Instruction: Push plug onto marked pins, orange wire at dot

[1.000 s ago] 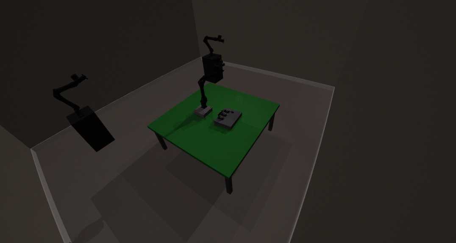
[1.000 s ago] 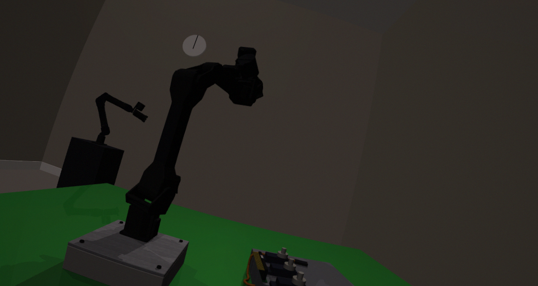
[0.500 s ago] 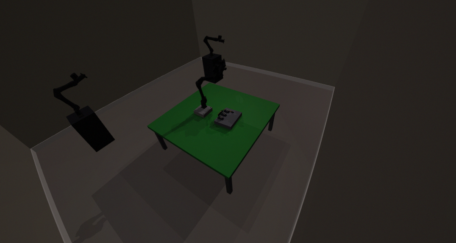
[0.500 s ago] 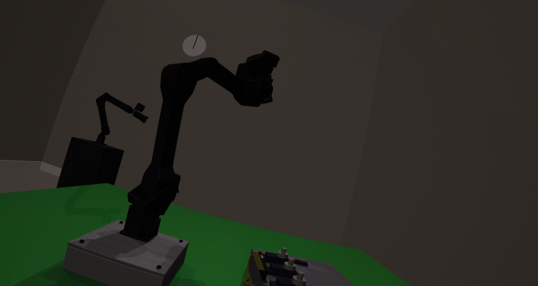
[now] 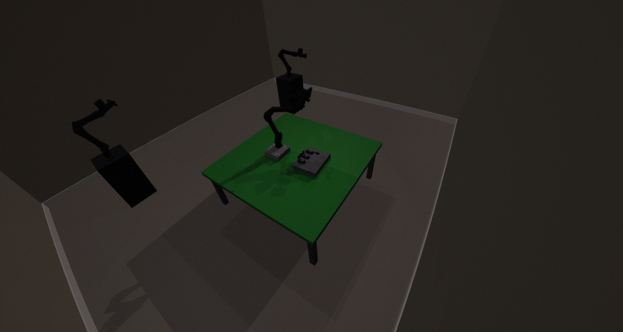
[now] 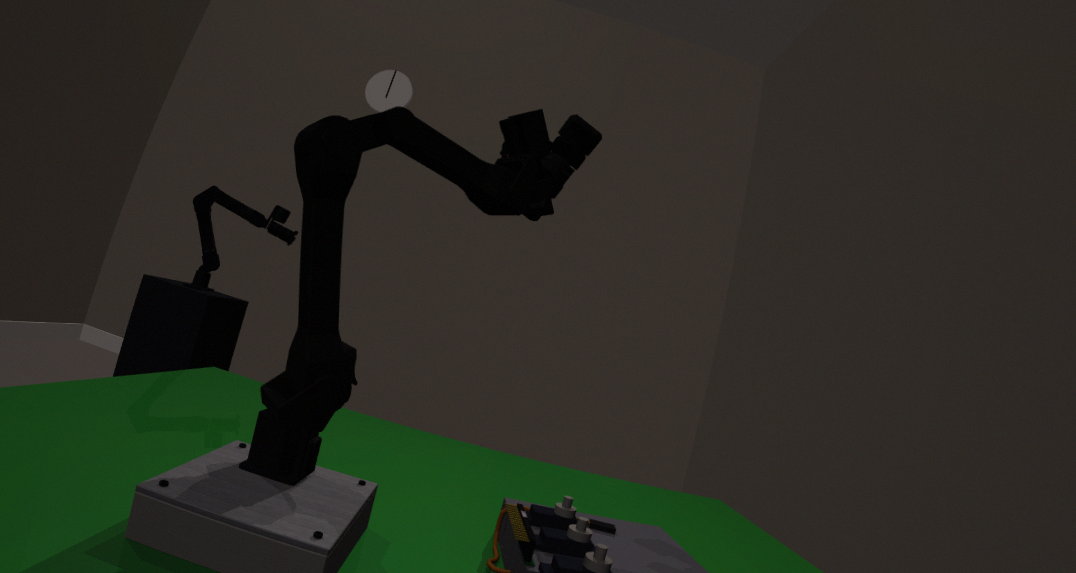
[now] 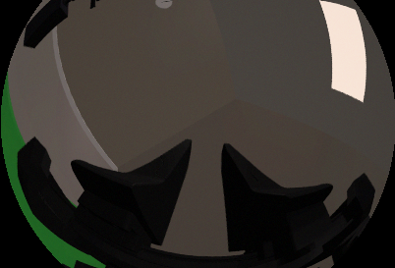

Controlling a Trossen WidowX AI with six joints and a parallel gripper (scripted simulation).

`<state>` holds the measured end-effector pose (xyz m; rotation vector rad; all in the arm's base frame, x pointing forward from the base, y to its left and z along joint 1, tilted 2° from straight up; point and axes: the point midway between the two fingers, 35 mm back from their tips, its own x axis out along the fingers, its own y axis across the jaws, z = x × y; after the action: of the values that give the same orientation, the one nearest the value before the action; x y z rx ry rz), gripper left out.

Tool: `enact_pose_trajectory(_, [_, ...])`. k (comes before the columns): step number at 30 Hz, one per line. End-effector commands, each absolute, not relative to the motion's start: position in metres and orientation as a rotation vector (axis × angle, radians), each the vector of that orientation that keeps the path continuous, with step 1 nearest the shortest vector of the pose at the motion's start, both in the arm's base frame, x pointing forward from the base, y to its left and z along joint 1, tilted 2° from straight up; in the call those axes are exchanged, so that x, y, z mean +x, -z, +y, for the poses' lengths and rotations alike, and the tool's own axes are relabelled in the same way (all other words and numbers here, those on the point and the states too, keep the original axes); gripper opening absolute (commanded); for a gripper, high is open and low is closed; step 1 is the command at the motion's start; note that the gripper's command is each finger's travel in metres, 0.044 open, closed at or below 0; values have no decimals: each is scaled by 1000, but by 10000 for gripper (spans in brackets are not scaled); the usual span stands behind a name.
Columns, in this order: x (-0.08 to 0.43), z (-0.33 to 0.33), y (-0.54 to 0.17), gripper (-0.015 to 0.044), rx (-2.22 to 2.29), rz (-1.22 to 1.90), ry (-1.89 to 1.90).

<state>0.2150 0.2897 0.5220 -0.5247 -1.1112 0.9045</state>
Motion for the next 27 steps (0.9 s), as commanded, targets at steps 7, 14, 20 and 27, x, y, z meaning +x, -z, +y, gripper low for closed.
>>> enact_pose_trajectory(7, [259,244,-495,115,-463,-844,-797])
enact_pose_trajectory(14, [284,208,-473,115,-406,-675,-699])
enact_pose_trajectory(20, [301,174,-451,115,-349,-542,-601])
enact_pose_trajectory(27, [314,134,-425,115,-275,-403,-476])
